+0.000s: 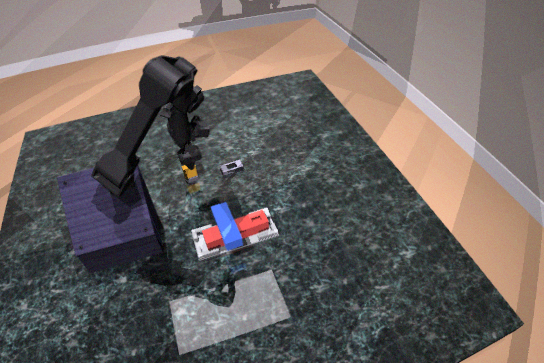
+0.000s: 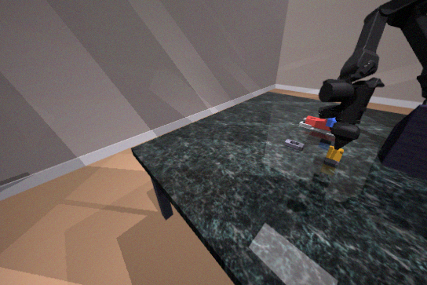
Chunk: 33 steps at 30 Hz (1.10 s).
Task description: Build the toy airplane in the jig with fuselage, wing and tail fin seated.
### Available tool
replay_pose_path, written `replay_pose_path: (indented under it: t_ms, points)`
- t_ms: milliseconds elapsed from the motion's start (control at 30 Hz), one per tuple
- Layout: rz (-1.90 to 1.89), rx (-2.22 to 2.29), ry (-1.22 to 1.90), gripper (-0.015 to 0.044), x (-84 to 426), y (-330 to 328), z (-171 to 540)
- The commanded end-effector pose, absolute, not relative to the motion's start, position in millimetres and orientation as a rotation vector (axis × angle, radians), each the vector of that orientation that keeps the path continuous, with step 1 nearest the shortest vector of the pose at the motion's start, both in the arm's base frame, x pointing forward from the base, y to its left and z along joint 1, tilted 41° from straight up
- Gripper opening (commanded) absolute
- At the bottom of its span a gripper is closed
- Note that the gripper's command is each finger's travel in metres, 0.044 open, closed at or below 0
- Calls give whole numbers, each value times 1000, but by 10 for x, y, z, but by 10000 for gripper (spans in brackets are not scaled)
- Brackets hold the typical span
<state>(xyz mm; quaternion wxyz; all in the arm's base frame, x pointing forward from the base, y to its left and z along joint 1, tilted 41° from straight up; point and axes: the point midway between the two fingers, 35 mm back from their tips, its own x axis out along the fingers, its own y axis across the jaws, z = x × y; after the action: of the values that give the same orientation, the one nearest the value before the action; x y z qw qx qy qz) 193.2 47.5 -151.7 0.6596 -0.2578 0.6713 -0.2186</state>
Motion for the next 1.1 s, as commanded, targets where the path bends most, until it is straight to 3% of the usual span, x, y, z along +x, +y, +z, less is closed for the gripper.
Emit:
replay_pose_path:
  t_ms: [0,1067]
  points:
    - [-499,-600,1528,440,1889,408,-1559]
    - [-501,-602,1528,440,1885,87,-1926]
